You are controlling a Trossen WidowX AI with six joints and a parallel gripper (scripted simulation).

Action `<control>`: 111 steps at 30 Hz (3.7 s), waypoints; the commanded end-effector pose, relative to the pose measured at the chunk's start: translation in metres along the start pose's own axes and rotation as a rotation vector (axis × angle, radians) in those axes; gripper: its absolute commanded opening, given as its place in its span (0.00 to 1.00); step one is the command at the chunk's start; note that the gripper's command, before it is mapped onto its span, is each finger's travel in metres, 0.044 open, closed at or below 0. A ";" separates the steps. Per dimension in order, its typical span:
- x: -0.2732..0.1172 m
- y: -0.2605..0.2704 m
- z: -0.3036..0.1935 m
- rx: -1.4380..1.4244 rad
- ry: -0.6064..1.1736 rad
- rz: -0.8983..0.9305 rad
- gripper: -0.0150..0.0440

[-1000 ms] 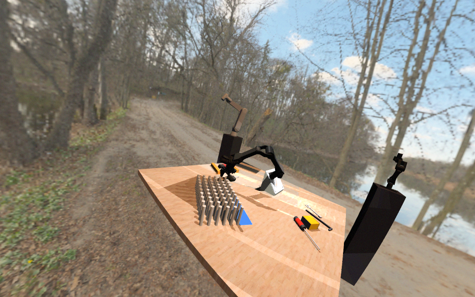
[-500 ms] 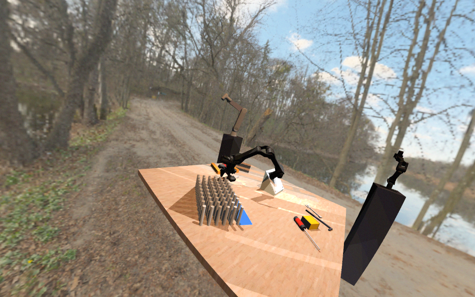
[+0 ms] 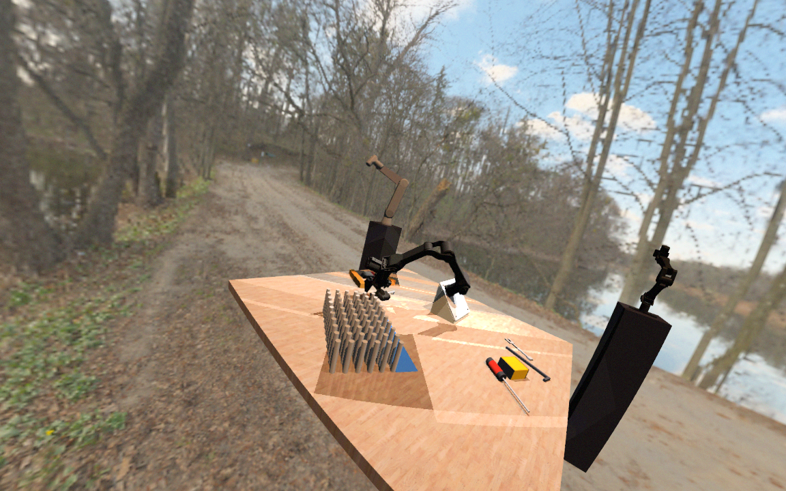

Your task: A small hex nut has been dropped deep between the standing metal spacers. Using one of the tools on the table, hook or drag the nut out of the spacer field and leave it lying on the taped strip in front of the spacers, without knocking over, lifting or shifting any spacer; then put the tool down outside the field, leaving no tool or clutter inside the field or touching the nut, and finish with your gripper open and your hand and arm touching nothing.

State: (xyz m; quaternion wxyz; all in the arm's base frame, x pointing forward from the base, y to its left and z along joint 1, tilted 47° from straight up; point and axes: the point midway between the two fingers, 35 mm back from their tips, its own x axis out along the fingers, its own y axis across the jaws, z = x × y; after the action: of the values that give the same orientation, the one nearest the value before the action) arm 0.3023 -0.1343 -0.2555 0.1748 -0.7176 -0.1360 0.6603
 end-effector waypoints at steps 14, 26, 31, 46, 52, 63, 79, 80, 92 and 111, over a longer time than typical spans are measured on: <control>0.005 -0.004 0.002 0.000 0.014 0.015 0.25; 0.000 0.000 0.000 -0.001 0.018 0.019 0.74; 0.000 0.000 0.000 -0.001 0.018 0.019 0.97; -0.068 0.032 -0.005 0.006 0.019 0.048 1.00; -0.068 0.032 -0.005 0.006 0.019 0.048 1.00; -0.068 0.032 -0.005 0.006 0.019 0.048 1.00; -0.066 0.034 -0.019 -0.002 -0.253 -0.035 1.00; -0.067 0.033 -0.020 -0.004 -0.282 -0.044 1.00; -0.069 0.030 -0.021 -0.009 -0.354 -0.066 0.91; -0.065 0.029 -0.021 -0.009 -0.354 -0.066 0.73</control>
State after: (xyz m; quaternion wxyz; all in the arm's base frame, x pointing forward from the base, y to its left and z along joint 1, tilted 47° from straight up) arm 0.3163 -0.1914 -0.2046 0.1683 -0.5868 -0.1904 0.7688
